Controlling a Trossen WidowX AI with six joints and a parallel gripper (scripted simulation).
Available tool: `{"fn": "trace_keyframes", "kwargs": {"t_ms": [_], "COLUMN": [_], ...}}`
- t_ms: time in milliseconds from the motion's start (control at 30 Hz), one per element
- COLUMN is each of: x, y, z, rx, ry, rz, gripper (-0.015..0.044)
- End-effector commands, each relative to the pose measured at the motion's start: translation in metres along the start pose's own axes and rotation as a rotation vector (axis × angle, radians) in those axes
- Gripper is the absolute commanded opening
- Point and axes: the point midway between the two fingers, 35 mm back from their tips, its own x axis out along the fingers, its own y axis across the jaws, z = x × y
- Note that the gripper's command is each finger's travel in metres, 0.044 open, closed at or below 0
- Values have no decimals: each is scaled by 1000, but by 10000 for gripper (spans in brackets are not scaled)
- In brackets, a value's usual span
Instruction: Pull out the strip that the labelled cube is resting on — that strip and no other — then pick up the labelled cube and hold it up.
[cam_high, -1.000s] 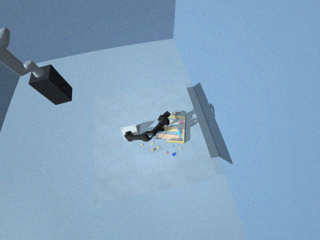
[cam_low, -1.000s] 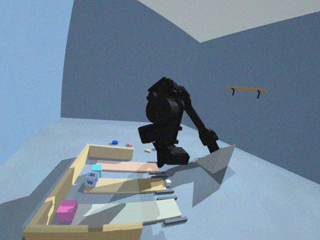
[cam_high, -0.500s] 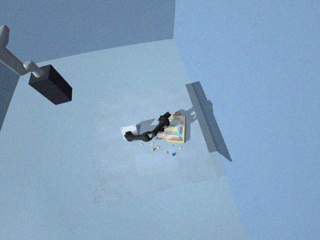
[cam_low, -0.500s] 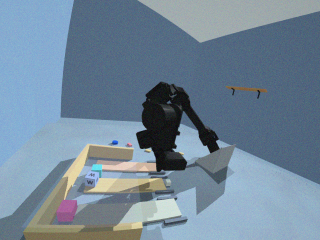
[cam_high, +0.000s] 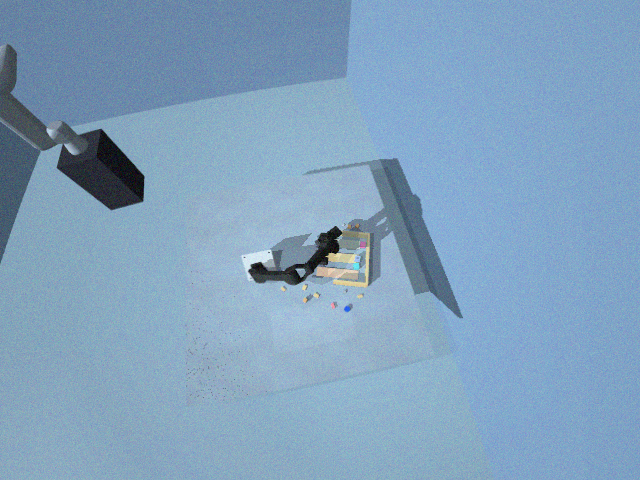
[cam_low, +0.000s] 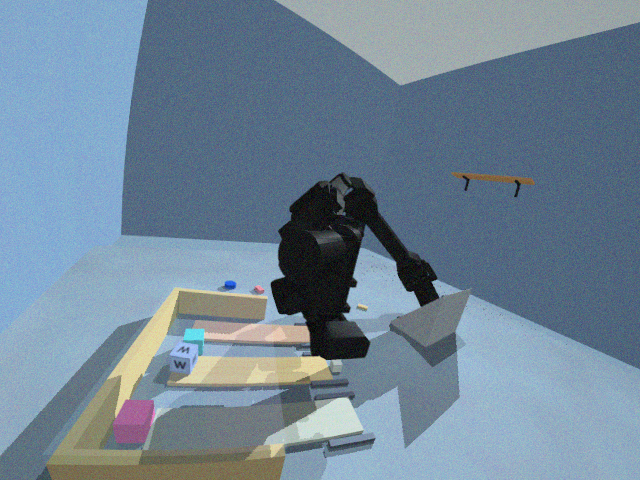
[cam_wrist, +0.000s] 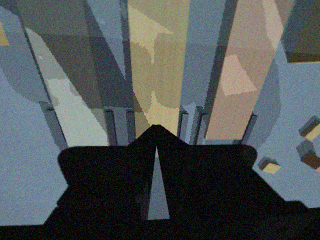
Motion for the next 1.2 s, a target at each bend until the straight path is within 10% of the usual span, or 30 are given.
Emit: {"fn": "trace_keyframes", "kwargs": {"t_ms": [0, 1167], "x": [8, 30], "y": [-1, -2], "z": [-1, -4], "rx": [-4, -3], "ry": [1, 1], "rz": [-5, -8], "gripper": [0, 0]}}
